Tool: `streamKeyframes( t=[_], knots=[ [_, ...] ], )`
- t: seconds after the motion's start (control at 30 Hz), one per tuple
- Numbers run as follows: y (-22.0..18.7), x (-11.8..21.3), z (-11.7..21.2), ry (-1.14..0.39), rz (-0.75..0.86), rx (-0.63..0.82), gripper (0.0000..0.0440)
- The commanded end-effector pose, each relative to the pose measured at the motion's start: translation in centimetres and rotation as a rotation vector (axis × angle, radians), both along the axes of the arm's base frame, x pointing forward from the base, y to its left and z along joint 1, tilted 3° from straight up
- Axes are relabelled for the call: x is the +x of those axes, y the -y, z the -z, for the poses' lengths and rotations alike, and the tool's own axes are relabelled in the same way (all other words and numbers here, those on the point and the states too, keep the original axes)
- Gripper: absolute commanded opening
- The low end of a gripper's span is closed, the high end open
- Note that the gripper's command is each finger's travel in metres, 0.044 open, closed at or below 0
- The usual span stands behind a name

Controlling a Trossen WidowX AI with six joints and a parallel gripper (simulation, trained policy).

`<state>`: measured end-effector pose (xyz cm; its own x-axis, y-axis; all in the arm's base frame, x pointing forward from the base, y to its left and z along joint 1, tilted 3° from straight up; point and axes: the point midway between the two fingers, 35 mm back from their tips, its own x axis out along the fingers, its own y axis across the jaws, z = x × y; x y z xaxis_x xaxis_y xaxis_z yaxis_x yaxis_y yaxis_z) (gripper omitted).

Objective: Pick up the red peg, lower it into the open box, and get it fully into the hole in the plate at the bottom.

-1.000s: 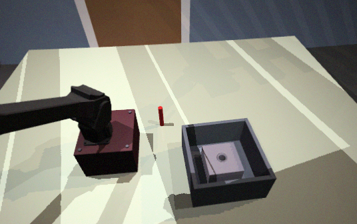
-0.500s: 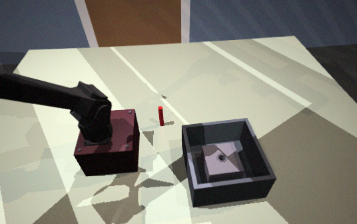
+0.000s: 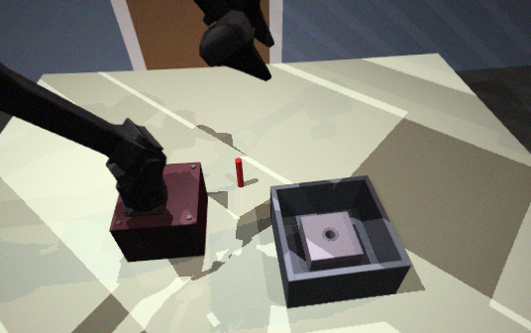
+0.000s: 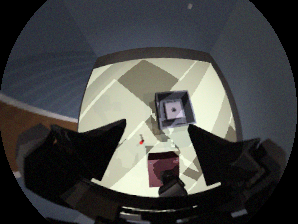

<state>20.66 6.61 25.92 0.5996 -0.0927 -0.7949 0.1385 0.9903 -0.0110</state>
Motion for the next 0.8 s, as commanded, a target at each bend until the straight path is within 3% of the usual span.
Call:
streamKeyframes(
  t=[0.0, 0.37, 0.77],
  knots=[
    [-0.5, -0.4, 2.7, -0.12, 0.061, 0.03, 0.044],
    [-1.4, -2.3, 9.1, -0.404, 0.284, 0.06, 0.044],
    [-2.2, -4.0, 14.0, -0.606, 0.487, 0.015, 0.044]
  ],
)
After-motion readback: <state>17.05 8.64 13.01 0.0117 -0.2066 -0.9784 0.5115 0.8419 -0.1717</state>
